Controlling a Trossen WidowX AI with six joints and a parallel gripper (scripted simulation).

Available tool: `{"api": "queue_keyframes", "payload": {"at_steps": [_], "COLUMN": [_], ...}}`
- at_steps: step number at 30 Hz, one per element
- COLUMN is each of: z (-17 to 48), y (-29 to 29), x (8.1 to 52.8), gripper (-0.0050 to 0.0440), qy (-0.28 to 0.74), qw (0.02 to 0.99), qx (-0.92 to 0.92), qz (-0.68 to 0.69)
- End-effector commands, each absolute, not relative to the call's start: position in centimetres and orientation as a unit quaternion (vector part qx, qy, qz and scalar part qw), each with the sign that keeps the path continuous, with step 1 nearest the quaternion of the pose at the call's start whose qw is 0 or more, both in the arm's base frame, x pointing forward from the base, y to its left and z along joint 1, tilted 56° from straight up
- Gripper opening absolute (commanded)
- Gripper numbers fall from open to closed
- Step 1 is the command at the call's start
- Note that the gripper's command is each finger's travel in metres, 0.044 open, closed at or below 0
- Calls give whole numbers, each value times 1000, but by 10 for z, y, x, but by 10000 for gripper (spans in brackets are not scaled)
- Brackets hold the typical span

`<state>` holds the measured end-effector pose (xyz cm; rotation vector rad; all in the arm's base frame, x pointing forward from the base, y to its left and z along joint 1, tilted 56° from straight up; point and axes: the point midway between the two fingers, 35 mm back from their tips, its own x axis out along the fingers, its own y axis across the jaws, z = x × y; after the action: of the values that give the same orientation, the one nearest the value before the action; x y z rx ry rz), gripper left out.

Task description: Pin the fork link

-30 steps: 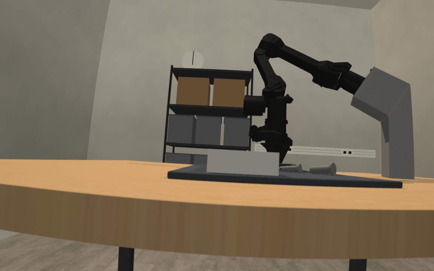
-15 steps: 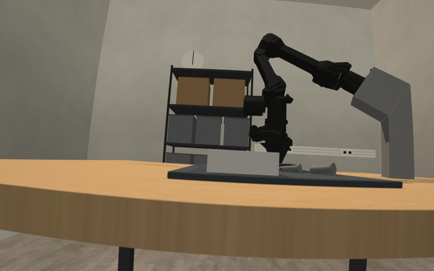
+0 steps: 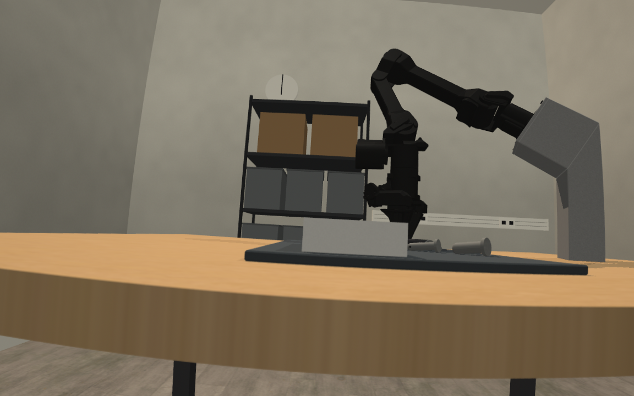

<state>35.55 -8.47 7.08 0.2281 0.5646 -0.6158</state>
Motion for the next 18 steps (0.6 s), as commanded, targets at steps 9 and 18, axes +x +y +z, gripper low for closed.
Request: {"api": "queue_keyframes", "payload": {"at_steps": [9, 18], "z": [73, 73], "y": [-86, -86], "x": [357, 357], "gripper": [-50, -50], "qy": [271, 271], "qw": [909, 909], "qx": [111, 111], "qz": [-298, -298]}}
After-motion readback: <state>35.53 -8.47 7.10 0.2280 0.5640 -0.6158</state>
